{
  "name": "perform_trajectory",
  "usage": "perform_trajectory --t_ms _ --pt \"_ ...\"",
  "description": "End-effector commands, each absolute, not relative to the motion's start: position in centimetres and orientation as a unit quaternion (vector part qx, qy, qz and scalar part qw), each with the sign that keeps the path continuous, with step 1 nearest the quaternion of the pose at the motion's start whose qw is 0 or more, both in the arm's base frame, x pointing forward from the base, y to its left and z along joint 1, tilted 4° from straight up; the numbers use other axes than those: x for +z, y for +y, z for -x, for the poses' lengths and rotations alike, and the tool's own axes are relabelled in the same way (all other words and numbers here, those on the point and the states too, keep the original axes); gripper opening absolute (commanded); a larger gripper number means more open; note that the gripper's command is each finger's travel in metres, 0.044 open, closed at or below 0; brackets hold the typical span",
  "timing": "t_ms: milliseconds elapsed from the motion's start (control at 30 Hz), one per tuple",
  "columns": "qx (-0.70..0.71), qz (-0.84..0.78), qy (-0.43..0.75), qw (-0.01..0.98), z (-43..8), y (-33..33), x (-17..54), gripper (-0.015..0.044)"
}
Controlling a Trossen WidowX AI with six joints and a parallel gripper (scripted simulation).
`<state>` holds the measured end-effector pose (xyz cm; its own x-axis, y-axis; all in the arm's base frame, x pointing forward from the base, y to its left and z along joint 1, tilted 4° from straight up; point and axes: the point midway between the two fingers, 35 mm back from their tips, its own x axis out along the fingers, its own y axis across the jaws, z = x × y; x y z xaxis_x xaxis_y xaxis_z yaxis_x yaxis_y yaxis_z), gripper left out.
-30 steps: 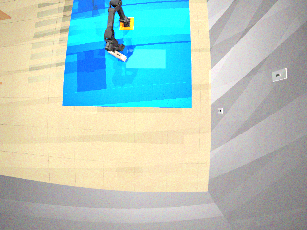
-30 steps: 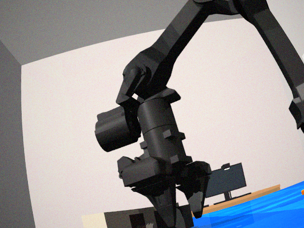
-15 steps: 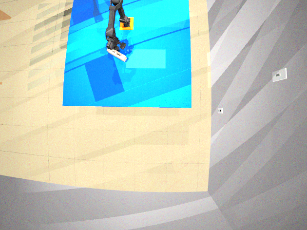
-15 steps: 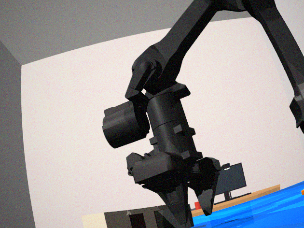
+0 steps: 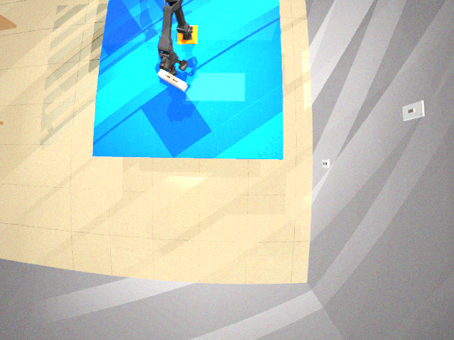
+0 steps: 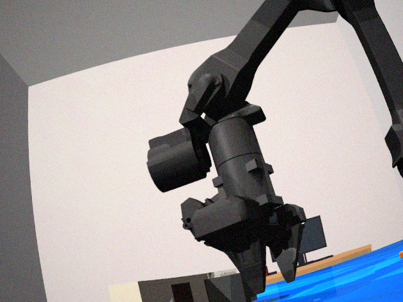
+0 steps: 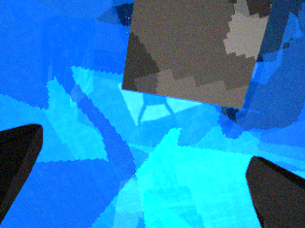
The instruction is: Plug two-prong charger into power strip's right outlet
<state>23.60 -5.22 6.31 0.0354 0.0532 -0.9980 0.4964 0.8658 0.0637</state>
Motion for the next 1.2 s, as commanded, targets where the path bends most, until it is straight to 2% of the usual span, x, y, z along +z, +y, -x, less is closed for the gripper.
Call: perform_trajectory --t_ms 0,233,567,1167 --pt "-0.163 -0.203 0.675 0.691 -23.0 -5.0 6.2 0.0440" --pt "-0.165 -0.197 0.663 0.703 -23.1 -5.0 6.6 0.0440" --pt "-0.217 -0.146 0.444 0.857 -23.9 -6.1 14.0 0.0440" --pt "-0.217 -0.146 0.439 0.859 -23.9 -6.1 14.2 0.0440"
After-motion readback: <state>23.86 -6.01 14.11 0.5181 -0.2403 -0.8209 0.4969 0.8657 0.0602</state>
